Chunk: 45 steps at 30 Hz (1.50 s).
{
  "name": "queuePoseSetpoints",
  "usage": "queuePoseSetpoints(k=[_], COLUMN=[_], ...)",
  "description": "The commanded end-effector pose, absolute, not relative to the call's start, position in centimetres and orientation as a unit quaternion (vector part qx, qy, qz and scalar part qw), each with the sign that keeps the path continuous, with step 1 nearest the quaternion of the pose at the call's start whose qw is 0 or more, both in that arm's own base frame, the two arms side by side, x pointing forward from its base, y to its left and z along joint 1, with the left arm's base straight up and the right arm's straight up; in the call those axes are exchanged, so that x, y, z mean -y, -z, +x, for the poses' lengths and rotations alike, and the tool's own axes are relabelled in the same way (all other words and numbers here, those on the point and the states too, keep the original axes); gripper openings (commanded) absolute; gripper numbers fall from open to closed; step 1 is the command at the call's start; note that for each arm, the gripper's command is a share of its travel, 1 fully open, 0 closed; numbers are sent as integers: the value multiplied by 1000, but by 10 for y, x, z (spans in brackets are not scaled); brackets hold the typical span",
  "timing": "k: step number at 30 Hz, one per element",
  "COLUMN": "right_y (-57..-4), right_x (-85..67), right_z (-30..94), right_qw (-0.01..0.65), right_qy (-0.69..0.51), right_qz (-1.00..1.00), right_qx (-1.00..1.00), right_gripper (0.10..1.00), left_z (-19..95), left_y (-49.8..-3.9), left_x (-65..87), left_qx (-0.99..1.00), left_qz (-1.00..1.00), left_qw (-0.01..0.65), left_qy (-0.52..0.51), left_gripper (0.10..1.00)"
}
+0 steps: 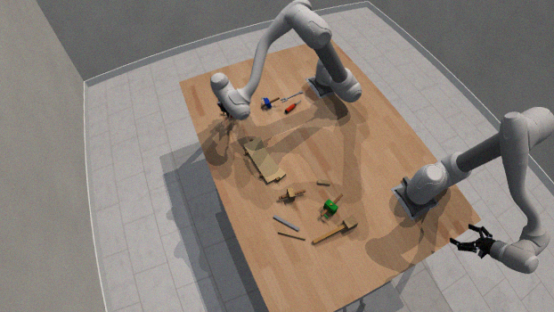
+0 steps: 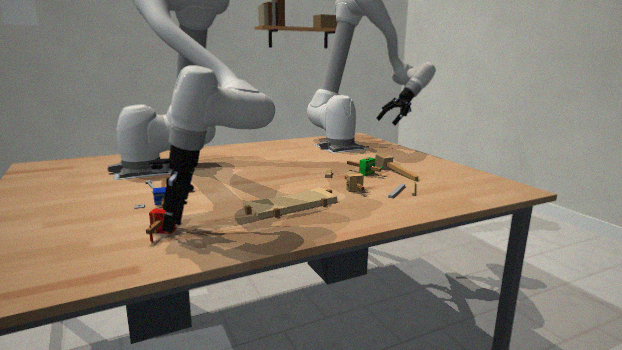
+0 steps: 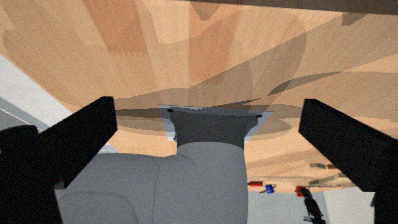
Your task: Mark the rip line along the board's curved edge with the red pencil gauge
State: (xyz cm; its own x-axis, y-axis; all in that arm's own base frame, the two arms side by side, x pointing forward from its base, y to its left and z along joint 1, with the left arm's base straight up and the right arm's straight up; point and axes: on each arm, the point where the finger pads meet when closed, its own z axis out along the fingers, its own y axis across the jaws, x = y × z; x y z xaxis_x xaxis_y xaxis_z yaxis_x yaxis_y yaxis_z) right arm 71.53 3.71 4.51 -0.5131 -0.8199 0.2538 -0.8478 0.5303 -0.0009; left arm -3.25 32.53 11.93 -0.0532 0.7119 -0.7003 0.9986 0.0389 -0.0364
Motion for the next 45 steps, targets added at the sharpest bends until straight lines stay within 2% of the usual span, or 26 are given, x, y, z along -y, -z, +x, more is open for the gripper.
queuePoseSetpoints(k=[1,21,22,45], right_y=[-39,-38,-38,-45], right_x=[-32,-32,-32,-31], right_z=[712,711,711,711], right_qw=[115,116,116,116], right_qy=[-65,-65,-65,-65], right_qz=[479,479,479,479], right_qx=[868,868,868,868], right_gripper=[372,372,99,99], left_z=[-35,-35,-35,-35], left_y=[-121,-121,-121,-121], left_x=[-321,-321,-321,-321], left_qx=[-671,-671,-671,-671], left_qz=[635,635,635,635], left_qw=[264,264,264,264], left_qy=[277,277,277,277], left_gripper=[1000,1000,1000,1000])
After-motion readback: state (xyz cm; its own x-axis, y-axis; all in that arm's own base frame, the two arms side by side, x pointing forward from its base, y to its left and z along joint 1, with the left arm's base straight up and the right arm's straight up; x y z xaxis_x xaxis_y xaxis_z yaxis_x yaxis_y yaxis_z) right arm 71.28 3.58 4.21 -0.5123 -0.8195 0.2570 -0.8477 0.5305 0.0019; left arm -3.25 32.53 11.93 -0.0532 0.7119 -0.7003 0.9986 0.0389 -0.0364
